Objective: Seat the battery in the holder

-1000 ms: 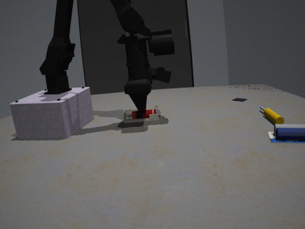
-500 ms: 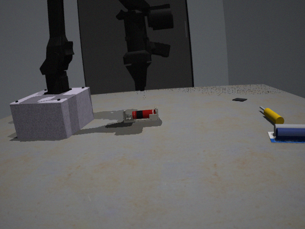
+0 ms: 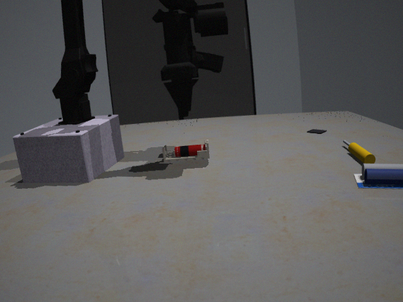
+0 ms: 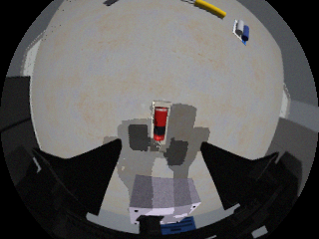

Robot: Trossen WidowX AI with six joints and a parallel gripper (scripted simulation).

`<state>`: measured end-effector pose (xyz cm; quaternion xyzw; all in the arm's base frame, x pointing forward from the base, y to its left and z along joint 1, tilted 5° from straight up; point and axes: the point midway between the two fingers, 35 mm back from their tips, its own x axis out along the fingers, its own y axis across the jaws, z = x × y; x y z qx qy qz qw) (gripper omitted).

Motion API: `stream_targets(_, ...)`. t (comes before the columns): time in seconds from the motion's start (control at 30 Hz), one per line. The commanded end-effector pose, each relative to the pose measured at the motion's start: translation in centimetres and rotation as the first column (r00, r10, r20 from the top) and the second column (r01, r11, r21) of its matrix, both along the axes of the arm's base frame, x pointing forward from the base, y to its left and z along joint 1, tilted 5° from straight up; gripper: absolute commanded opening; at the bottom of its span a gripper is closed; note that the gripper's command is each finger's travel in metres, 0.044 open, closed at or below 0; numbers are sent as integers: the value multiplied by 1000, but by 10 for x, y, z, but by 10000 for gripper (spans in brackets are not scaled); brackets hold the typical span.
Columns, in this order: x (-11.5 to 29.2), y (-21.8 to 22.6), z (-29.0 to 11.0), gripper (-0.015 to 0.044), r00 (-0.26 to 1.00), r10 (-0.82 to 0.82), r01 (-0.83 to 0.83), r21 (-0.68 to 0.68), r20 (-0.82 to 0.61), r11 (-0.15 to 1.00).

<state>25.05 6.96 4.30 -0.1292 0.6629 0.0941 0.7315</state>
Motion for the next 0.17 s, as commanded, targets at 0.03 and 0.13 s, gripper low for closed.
stream_targets(0.03,0,0,0,440,1000,-4,4,-1,-1,1000)
stream_targets(0.13,0,0,0,440,1000,-4,4,-1,-1,1000)
